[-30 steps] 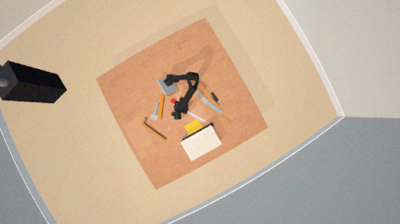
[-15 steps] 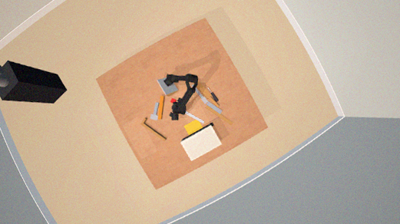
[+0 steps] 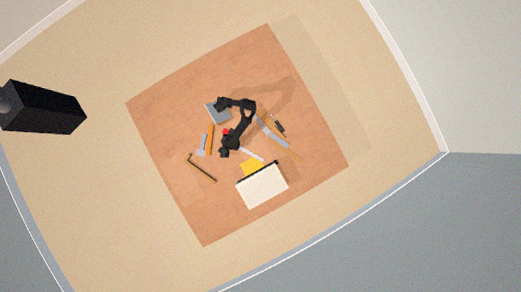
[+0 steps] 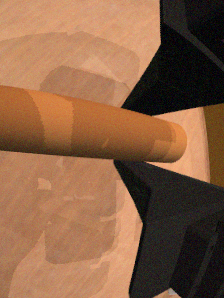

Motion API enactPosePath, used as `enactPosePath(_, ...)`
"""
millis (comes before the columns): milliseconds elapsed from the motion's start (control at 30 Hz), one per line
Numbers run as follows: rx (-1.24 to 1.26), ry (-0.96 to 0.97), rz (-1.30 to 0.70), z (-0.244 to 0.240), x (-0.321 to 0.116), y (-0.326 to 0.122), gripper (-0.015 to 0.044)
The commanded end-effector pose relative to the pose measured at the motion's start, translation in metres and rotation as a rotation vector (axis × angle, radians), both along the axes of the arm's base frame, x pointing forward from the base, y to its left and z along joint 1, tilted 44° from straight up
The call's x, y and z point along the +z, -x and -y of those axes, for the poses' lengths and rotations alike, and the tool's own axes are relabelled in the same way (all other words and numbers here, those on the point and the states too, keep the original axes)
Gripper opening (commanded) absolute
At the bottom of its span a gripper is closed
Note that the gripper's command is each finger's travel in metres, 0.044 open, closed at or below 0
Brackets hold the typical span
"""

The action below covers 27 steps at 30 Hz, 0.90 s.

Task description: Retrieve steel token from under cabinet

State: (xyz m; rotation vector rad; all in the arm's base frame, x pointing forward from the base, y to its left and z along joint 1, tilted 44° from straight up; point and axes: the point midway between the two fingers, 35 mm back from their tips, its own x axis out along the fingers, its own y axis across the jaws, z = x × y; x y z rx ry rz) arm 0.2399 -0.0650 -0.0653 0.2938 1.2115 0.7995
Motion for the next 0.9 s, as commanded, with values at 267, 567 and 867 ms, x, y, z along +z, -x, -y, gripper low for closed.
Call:
enactPosePath(267, -0.004, 0.008, 0.004, 0.013, -0.009, 0.003, 0.0)
enactPosePath(567, -0.004, 0.008, 0.004, 0.02, -0.017, 0.006, 0.0)
enactPosePath(867, -0.004, 0.009, 0.004, 0.028, -0.024, 0.009, 0.0)
